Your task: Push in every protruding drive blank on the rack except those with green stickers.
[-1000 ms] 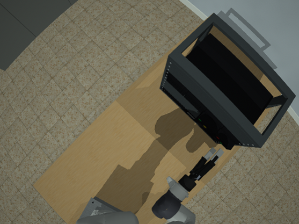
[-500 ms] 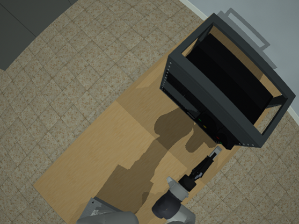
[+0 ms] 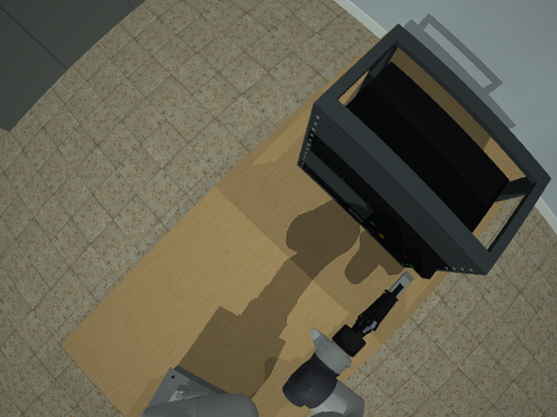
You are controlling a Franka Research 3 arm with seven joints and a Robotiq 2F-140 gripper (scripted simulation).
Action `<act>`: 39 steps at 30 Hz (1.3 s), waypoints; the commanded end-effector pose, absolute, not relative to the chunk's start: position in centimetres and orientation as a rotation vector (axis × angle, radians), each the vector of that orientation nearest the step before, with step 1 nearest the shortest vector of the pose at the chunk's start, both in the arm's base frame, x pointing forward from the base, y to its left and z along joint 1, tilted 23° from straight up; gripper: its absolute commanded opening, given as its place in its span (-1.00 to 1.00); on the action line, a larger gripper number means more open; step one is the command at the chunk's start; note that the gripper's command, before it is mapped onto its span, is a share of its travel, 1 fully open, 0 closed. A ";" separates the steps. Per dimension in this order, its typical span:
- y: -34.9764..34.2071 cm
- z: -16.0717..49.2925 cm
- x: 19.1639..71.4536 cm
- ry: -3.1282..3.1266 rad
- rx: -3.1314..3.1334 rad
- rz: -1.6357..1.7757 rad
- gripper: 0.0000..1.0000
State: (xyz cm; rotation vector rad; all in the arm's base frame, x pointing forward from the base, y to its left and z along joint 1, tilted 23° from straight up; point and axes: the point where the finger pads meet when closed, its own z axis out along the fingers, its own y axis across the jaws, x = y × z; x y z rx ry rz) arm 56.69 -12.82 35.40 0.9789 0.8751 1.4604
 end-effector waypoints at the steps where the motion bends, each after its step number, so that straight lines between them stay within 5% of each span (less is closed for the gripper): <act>1: -12.8 35.4 56.7 0.876 0.980 1.463 -1.00; 39: -0.4 35.1 54.1 0.876 0.980 1.463 -1.00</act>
